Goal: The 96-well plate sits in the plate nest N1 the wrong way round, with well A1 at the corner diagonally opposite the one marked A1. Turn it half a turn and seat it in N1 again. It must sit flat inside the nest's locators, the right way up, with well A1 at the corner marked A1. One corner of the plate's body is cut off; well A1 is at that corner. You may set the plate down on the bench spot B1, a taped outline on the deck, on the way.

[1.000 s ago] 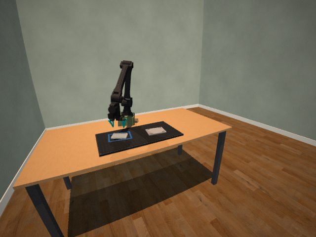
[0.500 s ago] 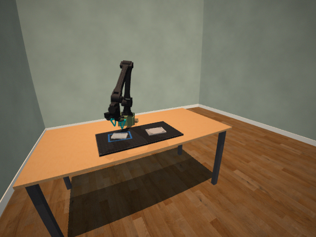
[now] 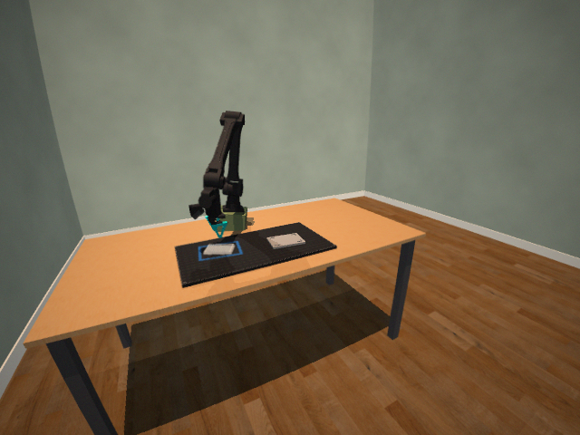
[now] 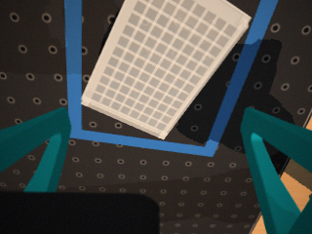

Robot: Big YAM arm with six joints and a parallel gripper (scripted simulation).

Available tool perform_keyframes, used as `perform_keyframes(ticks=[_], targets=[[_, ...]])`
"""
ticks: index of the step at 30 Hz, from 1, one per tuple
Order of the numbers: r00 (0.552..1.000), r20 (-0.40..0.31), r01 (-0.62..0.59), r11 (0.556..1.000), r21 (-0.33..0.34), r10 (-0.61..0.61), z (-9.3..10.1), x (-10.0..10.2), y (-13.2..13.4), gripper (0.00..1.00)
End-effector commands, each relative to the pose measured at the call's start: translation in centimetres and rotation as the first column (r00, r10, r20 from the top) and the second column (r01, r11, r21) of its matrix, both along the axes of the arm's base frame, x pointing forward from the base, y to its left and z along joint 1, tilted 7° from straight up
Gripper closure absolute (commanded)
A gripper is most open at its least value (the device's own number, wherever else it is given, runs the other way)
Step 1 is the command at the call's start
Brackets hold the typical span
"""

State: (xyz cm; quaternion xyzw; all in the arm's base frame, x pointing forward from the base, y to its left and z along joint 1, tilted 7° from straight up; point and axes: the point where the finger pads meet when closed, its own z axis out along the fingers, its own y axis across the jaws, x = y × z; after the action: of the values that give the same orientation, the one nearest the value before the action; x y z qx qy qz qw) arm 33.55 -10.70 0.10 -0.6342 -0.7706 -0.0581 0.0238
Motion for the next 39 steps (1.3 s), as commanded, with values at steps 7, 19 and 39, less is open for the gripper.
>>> perform_keyframes(ticks=[7, 19, 39], targets=[[0.942, -0.056, 0.331, 0.944, 0.005, -0.330, 0.01, -0.11, 0.05, 0.00], [0.872, -0.078, 0.485, 0.874, -0.001, -0.484, 0.00, -0.13, 0.08, 0.00], [0.874, -0.077, 0.480, 0.877, 0.000, -0.479, -0.01, -0.14, 0.08, 0.00]])
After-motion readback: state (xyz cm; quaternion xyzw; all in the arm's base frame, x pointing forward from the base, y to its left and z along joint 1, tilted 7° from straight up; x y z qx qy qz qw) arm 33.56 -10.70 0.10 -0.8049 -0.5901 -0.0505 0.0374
